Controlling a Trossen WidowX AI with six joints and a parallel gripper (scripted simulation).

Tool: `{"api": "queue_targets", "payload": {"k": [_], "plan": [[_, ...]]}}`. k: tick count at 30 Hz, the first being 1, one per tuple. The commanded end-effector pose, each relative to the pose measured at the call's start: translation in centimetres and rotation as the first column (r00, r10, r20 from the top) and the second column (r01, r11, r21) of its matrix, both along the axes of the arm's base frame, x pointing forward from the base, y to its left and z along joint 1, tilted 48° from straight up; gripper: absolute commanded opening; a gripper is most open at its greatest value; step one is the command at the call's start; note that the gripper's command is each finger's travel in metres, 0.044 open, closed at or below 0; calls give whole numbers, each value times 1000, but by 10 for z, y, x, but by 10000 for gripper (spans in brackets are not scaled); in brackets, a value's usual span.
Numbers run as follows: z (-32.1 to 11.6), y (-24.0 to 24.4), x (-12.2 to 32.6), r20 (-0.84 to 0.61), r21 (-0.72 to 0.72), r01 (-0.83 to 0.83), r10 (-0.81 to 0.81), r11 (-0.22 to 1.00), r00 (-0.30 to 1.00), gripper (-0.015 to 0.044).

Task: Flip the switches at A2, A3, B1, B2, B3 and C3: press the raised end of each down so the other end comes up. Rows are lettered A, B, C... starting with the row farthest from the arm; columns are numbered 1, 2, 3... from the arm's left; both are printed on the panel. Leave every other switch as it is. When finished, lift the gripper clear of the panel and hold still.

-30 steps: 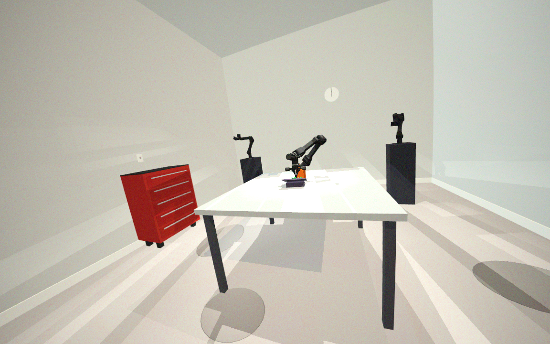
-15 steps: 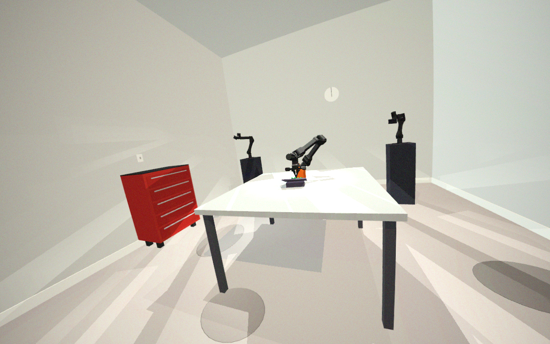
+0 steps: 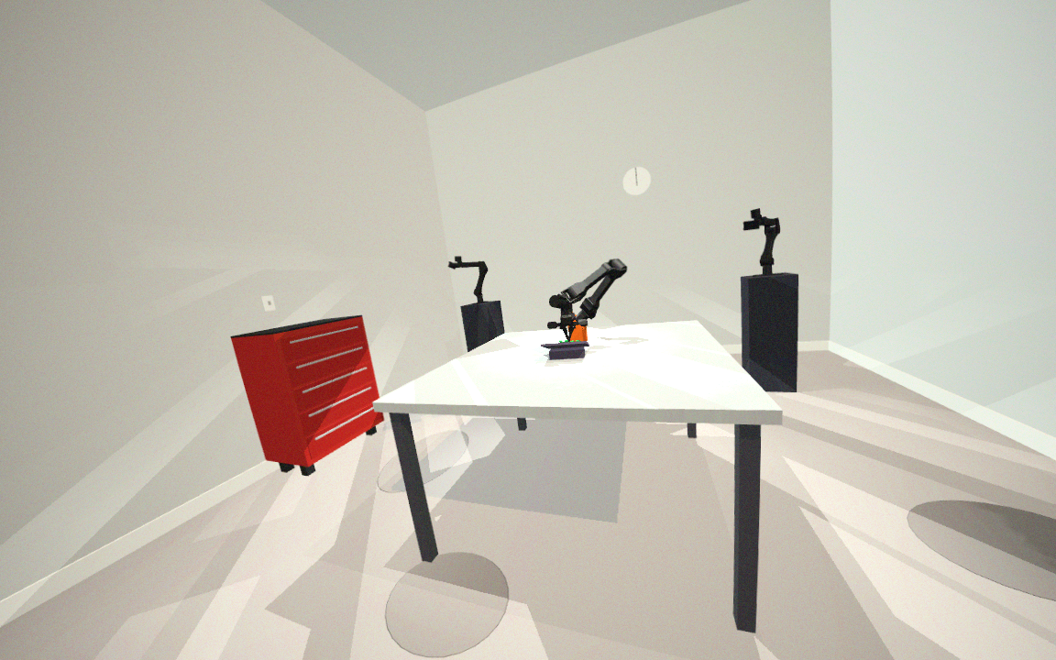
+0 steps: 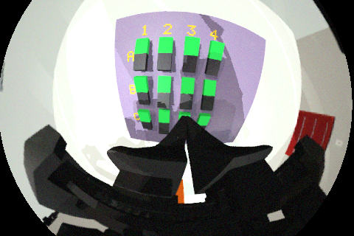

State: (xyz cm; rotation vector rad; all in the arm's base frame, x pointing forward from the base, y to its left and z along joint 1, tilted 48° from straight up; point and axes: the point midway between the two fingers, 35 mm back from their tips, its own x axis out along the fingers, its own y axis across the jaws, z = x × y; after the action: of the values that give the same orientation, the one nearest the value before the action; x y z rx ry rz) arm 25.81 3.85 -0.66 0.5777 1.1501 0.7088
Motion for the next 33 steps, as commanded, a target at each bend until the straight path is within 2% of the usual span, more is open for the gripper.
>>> {"api": "queue_targets", "payload": {"k": [1, 21, 28, 33], "plan": [[-1, 1, 0, -4, 5, 3, -3, 1000, 1000, 0], [-2, 3, 0, -4, 5, 3, -3, 1000, 1000, 0], [35, -45, -17, 10, 6, 22, -22, 1000, 1000, 0], [36, -47, -18, 11, 7, 22, -22, 1000, 1000, 0]]}}
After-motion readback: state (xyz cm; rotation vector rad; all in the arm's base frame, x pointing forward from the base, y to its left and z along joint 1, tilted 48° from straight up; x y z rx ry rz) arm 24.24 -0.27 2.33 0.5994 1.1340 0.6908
